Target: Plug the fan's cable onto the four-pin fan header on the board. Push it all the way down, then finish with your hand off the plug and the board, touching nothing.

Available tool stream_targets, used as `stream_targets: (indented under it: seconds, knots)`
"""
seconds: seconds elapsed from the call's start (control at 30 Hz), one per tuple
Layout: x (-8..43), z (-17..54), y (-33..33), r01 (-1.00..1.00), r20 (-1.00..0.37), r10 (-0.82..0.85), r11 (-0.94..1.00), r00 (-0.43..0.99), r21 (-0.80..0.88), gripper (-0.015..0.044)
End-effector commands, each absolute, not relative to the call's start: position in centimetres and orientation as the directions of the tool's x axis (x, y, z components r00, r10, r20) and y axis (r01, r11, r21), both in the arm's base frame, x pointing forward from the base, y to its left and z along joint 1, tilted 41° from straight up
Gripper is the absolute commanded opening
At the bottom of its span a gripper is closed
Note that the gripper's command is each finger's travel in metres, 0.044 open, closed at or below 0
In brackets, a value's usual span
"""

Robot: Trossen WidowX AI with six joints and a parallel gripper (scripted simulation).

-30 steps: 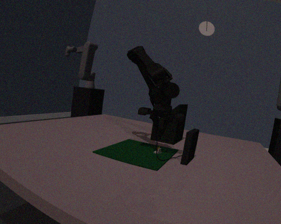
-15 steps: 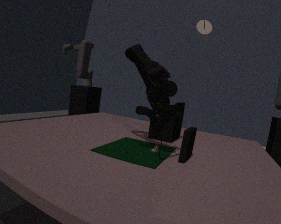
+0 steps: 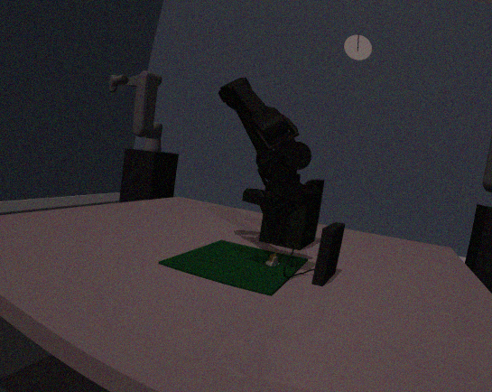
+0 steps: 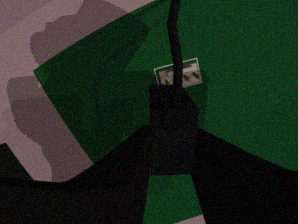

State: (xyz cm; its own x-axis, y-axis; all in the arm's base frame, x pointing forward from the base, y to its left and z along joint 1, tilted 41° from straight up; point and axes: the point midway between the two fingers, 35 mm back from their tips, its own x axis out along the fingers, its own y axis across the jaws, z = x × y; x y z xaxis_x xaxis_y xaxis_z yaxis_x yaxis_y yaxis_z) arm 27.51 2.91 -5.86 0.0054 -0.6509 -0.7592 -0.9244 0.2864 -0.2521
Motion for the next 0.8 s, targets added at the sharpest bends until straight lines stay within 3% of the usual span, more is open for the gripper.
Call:
stream_targets:
  seconds: [0.0, 0.37, 0.77]
  knots:
    - [27.63, -6.06, 2.94, -0.968, -0.758, -0.653, 0.190, 0.000, -0.164, 0.0000]
    - [28.10, -6.22, 3.09, -0.992, -0.758, -0.653, -0.097, 0.000, 0.084, 0.0000]
    - [28.62, -6.41, 3.25, -0.854, -0.758, -0.653, -0.394, 0.000, 0.339, 0.0000]
